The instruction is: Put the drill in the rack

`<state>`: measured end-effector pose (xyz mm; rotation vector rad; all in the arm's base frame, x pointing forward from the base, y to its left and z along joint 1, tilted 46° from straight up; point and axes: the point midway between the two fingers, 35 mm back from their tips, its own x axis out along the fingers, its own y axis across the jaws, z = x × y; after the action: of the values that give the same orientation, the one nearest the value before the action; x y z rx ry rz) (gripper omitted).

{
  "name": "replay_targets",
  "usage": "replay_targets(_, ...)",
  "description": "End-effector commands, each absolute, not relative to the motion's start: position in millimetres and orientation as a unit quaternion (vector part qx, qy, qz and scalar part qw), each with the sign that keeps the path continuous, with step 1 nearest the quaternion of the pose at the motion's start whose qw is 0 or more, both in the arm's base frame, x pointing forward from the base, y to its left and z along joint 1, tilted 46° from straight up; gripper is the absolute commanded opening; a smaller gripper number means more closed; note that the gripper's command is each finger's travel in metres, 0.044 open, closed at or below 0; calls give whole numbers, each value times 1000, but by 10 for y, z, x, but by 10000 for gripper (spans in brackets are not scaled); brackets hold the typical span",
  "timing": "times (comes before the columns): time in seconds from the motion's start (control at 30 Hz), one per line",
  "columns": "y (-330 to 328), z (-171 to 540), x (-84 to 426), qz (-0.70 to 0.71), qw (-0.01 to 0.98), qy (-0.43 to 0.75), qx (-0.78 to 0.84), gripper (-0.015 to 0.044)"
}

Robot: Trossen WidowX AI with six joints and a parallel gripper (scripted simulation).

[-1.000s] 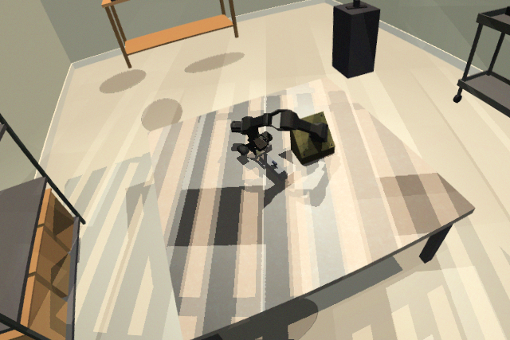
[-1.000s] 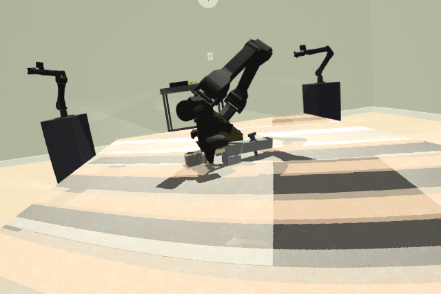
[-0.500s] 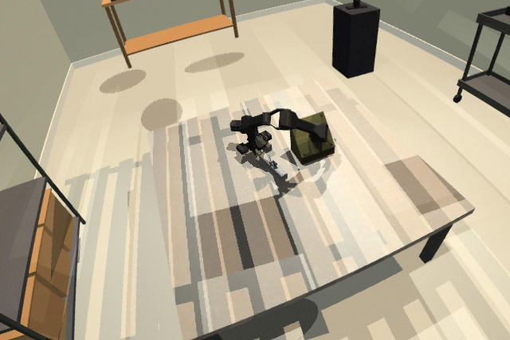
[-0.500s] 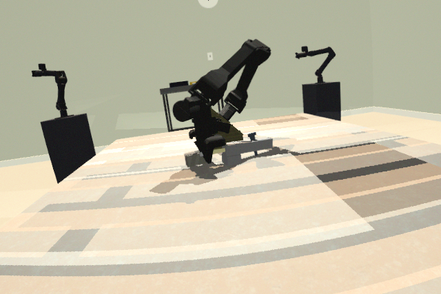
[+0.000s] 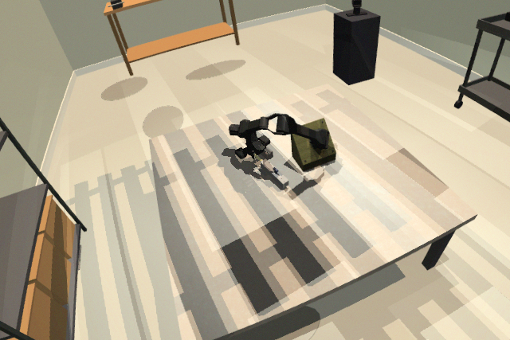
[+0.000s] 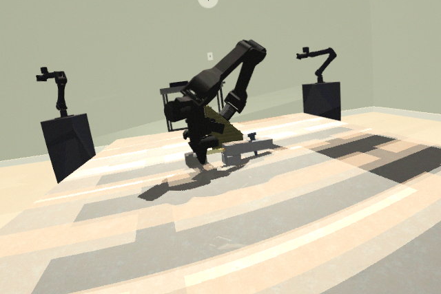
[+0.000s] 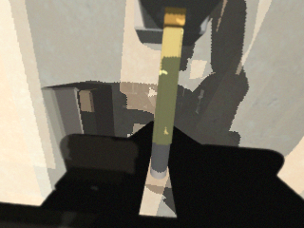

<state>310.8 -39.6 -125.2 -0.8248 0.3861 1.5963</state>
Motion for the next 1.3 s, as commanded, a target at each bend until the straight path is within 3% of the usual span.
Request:
replay_targets(0.0, -461, -1288, 3138, 690, 606, 167, -360, 0)
replay_targets(1.27, -750, -1420, 3222, 689, 605, 168, -361, 0)
